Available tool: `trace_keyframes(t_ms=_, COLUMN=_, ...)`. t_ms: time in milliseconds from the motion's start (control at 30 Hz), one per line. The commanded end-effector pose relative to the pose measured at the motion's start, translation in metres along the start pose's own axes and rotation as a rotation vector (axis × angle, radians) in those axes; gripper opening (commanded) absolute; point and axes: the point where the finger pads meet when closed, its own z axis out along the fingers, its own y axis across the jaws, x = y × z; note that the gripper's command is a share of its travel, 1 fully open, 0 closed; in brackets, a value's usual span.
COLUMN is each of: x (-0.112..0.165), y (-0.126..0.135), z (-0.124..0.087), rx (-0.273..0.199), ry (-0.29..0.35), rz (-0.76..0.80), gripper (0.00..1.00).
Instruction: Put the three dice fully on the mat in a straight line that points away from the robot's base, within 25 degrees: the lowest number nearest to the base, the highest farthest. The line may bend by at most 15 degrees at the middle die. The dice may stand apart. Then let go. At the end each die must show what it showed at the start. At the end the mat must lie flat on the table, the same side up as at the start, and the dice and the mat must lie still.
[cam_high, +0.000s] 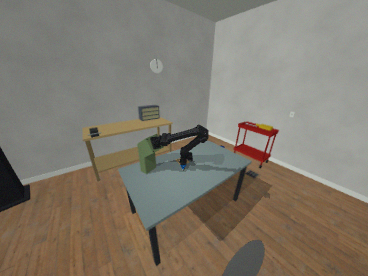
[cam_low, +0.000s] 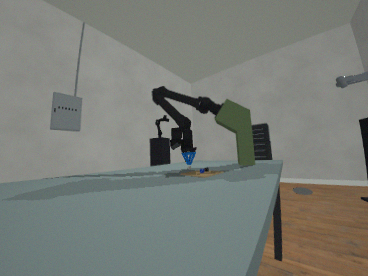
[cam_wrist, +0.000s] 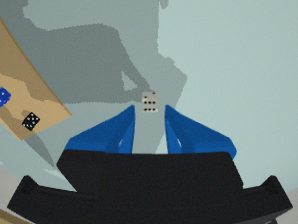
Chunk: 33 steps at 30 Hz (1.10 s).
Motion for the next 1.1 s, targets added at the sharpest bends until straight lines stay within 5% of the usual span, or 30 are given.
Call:
trace_keyframes(t_ms=0, x=0.0002, y=-0.0056, z=0.0035, rx=0.009, ry=-0.001, rz=0.005, gripper=0.30)
trace_keyframes(t_ms=1067, x=0.0073, y=-0.0053, z=0.0015, rx=0.007, ry=0.007, rz=0.000, gripper=0.30)
